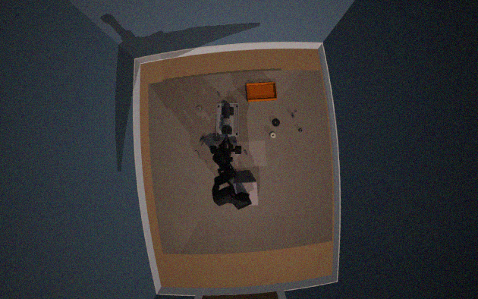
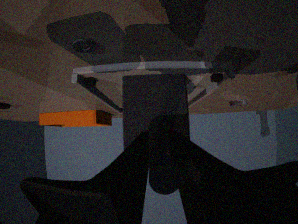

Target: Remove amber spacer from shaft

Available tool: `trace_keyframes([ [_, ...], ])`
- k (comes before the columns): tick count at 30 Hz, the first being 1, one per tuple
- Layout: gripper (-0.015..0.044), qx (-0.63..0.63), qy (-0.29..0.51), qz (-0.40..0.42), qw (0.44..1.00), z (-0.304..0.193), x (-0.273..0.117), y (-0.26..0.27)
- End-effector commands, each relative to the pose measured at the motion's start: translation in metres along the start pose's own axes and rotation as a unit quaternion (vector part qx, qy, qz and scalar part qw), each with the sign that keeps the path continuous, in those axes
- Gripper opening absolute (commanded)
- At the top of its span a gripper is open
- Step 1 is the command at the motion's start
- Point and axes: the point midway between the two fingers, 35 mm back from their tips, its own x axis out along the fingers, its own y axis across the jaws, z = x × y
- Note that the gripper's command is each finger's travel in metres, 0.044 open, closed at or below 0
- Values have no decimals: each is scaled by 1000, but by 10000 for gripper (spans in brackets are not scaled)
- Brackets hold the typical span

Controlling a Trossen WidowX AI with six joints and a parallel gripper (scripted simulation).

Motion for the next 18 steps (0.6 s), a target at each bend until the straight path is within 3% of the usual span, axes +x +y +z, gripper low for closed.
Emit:
trace_keyframes([
  [1, 0, -1, 1, 1, 1000, -2, 1, 0],
  [18, 0, -1, 2, 1, 1000, -3, 3, 0],
])
